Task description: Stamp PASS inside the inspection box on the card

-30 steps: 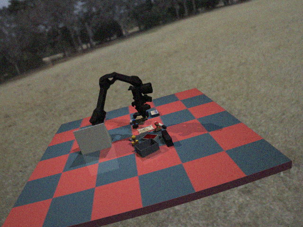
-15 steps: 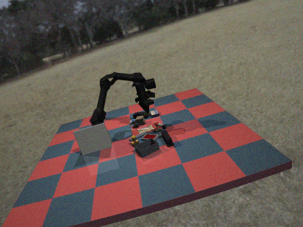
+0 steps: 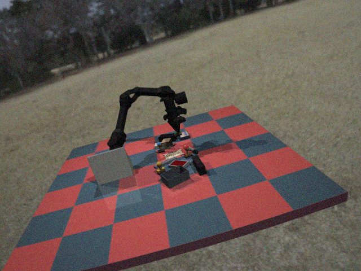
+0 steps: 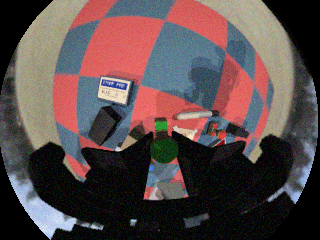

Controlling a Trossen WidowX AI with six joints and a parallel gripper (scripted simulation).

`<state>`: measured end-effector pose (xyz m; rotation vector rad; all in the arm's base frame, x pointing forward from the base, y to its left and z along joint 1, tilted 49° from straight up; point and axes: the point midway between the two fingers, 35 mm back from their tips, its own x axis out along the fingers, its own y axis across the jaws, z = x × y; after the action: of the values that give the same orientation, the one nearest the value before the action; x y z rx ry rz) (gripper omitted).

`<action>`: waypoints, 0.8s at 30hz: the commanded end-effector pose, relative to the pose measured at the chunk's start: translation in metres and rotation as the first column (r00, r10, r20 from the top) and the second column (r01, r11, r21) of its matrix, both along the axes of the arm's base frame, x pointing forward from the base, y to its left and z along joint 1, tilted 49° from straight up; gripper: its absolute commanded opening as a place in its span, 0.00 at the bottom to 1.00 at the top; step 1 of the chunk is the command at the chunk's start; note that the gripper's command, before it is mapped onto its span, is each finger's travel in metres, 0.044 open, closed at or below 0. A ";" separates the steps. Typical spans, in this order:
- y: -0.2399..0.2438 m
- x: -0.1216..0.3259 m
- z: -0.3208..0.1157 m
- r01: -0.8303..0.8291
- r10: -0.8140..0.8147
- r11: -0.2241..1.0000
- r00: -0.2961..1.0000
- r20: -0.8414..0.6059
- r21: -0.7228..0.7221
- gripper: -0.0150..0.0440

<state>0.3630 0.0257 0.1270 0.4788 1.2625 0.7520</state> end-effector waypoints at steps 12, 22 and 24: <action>0.021 0.003 -0.016 -0.003 0.003 1.000 1.000 -0.004 0.004 0.25; 0.033 0.004 -0.026 -0.003 0.003 1.000 1.000 -0.004 0.005 0.25; 0.036 0.005 -0.028 -0.003 0.003 1.000 1.000 -0.004 0.005 0.25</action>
<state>0.3686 0.0550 0.1026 0.4772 1.2611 0.7525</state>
